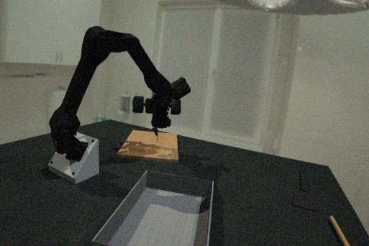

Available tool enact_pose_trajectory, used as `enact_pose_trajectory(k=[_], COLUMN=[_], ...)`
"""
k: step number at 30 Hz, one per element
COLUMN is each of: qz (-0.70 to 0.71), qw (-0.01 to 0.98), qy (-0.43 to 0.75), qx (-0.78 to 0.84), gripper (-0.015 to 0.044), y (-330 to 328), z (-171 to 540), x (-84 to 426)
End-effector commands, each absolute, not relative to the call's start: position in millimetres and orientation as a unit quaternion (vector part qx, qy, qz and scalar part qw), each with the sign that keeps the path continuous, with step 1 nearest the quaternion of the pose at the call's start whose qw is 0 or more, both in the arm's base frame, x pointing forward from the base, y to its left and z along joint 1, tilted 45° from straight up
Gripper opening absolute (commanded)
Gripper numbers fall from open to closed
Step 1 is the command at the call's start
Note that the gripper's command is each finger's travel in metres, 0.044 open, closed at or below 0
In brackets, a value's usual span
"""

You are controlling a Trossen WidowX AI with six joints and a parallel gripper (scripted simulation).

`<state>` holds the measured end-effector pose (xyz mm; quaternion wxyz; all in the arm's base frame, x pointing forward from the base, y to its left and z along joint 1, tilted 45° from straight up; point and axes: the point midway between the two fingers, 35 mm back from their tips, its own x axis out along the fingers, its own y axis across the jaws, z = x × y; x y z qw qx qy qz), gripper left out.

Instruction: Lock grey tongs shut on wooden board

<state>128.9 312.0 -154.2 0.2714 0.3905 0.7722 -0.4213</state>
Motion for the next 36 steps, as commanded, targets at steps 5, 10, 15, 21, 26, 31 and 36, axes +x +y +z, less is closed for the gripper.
enact_pose_trajectory(k=[5, 10, 15, 21, 26, 31, 36], qz=[-0.418, -0.418, -0.418, -0.418, -0.418, -0.427, -0.445], qw=[0.268, 0.268, 0.268, 0.268, 0.268, 0.279, 0.307], qy=[0.775, 0.775, 0.775, 0.775, 0.775, 0.770, 0.759], qx=[0.390, 0.390, 0.390, 0.390, 0.390, 0.383, 0.363], gripper=[-0.0150, -0.0150, -0.0150, -0.0150, -0.0150, -0.0150, -0.0150], y=[312.3, 312.3, 312.3, 312.3, 312.3, 315.2, 321.5], z=[-152.9, -152.9, -152.9, -152.9, -152.9, -156.4, -163.7], x=[127.9, 127.9, 127.9, 127.9, 127.9, 128.3, 128.2])
